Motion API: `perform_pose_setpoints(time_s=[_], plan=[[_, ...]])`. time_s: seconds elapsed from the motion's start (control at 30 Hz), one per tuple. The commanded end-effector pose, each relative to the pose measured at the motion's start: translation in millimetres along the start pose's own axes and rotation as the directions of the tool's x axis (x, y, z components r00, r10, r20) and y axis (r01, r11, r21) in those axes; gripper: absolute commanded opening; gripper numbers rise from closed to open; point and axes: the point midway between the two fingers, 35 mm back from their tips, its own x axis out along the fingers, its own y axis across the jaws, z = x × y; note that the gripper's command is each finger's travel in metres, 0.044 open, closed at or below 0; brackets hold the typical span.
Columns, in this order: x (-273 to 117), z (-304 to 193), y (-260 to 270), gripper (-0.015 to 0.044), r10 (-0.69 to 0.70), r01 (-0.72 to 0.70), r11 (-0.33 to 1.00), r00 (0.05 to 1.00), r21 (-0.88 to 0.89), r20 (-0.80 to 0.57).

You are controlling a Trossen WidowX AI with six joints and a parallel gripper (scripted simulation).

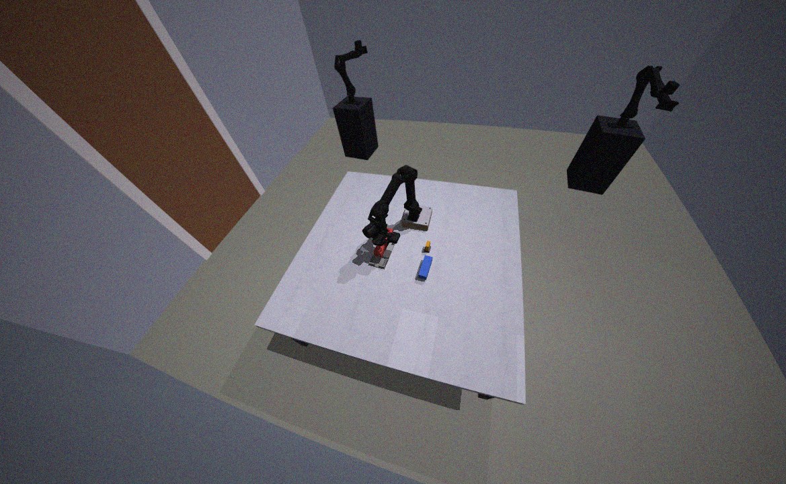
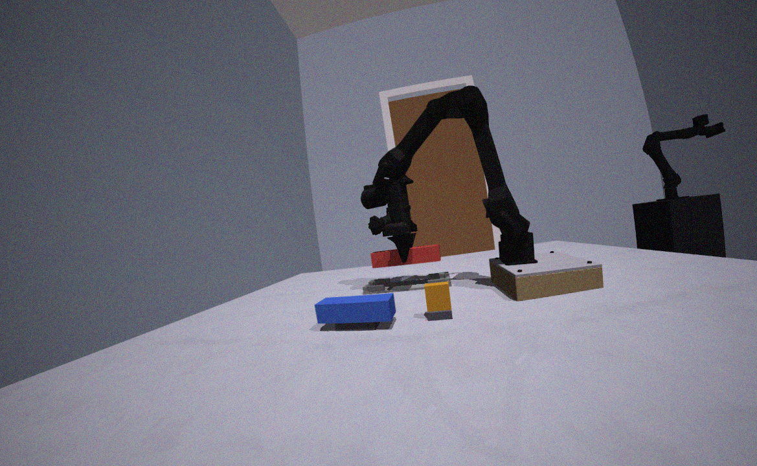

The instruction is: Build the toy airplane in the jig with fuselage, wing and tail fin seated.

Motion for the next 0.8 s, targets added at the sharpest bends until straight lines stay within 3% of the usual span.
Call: perform_pose_setpoints(time_s=[0.0,0.23,0.77], plan=[[3.7,-3.3,-3.1,0.0026,0.0,0.0,1.0,1.0,-0.007,-0.006],[3.9,-3.4,-3.1,0.0195,0.0,0.0,1.0,1.0,-0.007,-0.006],[3.9,-3.4,-3.1,0.0195,0.0,0.0,1.0,1.0,-0.007,-0.006]])
